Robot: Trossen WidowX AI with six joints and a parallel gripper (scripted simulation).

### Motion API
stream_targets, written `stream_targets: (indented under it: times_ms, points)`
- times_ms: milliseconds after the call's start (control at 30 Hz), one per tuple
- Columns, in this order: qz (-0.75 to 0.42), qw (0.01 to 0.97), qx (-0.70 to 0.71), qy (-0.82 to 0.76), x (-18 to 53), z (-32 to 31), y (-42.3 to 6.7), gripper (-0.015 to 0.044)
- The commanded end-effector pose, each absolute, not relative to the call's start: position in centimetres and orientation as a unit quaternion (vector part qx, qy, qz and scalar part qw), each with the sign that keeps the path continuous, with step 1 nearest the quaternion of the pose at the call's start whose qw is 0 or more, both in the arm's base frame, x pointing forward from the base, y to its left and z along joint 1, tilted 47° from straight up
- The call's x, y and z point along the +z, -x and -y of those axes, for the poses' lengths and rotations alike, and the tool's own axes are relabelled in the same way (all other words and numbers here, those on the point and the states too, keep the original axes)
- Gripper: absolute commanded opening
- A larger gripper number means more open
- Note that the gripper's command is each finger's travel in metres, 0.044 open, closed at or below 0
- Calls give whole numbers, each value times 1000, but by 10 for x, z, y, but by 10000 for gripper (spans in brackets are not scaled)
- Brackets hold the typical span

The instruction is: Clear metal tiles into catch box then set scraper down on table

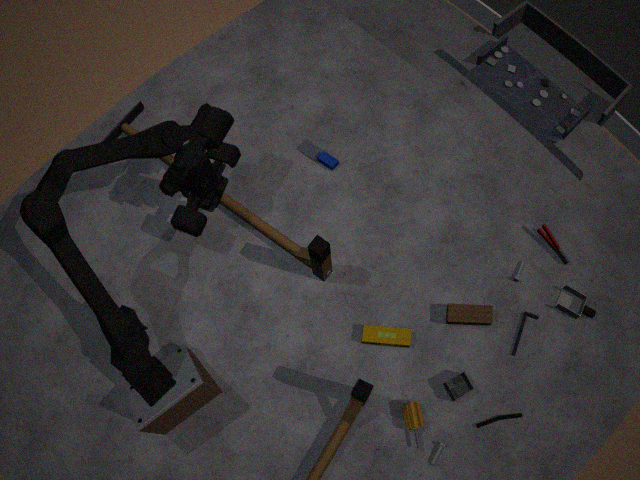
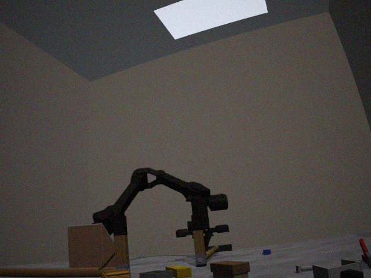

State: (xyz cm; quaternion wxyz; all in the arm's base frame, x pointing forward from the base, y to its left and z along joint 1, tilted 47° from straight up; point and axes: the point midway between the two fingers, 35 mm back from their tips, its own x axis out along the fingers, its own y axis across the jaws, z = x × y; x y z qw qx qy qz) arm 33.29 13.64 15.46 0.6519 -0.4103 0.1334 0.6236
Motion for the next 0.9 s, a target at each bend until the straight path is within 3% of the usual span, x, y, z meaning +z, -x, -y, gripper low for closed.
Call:
stream_targets:
  times_ms: [0,867]
  points:
    - [-134,651,624,410,156,-135,-332,0]
    - [-135,651,624,410,221,-66,-314,0]
